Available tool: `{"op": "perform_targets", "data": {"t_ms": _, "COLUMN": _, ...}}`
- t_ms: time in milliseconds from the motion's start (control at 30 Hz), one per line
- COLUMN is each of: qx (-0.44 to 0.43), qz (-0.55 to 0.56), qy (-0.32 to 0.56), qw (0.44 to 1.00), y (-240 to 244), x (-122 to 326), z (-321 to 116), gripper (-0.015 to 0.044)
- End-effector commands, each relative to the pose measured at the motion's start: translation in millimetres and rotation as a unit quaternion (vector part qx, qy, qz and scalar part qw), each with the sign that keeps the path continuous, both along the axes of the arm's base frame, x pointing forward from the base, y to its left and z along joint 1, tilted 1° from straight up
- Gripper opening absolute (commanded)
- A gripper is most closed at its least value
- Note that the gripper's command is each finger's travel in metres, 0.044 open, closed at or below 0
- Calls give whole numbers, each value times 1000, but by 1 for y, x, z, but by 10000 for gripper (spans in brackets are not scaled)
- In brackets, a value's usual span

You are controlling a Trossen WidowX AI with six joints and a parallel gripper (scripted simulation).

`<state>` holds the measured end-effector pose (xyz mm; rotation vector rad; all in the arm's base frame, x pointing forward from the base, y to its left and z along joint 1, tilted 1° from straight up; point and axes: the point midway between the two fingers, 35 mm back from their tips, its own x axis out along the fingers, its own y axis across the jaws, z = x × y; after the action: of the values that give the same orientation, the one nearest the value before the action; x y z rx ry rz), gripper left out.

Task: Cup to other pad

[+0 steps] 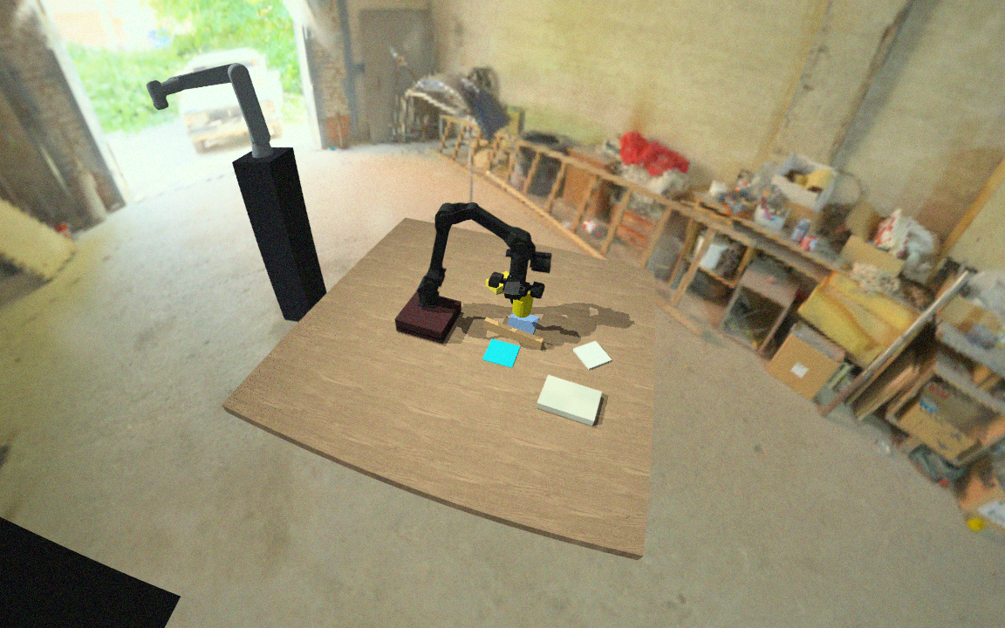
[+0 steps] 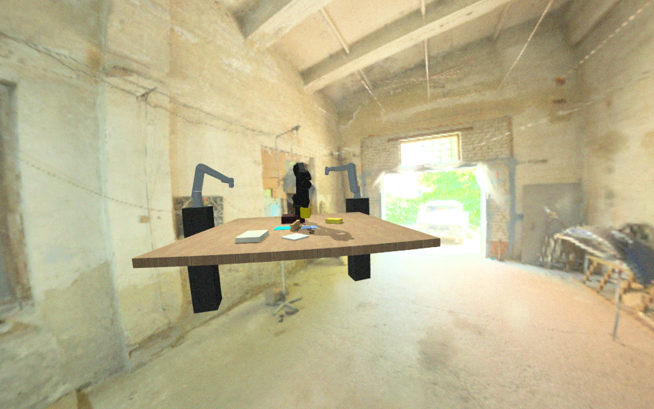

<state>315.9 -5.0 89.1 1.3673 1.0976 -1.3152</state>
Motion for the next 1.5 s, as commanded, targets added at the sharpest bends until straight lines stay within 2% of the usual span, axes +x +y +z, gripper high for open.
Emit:
{"op": "perform_targets", "data": {"t_ms": 0, "qx": 1, "qz": 1, "qy": -2, "qw": 1000, "y": -9, "x": -4, "z": 0, "gripper": 0}}
{"op": "perform_targets", "data": {"t_ms": 1467, "qx": -2, "qz": 2, "qy": -3, "qw": 1000, "y": -101, "x": -32, "z": 1, "gripper": 0}}
